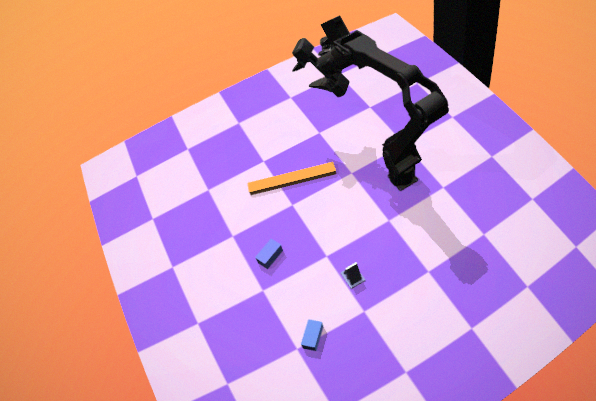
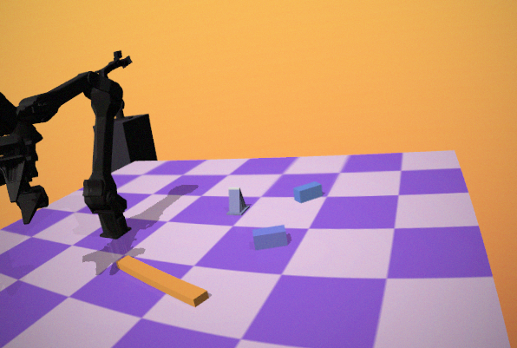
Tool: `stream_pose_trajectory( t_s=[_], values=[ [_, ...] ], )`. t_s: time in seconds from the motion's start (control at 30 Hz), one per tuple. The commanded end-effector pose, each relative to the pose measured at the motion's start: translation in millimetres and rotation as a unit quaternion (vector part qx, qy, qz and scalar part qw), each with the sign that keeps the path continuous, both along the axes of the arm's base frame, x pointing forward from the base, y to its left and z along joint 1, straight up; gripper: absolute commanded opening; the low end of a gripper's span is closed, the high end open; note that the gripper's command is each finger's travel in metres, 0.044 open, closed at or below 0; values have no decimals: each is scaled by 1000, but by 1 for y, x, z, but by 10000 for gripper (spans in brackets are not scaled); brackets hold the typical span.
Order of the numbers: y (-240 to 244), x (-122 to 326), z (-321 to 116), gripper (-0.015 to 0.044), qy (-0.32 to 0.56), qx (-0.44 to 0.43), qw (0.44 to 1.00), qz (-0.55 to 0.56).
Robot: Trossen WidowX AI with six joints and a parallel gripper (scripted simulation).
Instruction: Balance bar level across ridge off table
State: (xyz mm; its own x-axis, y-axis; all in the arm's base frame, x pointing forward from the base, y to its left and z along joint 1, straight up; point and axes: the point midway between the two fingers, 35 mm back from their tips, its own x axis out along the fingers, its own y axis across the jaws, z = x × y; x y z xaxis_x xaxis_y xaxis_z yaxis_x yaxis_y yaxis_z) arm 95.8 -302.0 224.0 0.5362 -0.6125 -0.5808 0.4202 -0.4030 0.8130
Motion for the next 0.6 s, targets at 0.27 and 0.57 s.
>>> stream_pose_trajectory(
  t_s=[0.27,0.57],
  values=[
    [14,41,-28,315,129,-2,981,148],
    [31,68,-47,315,217,-11,938,269]
  ],
)
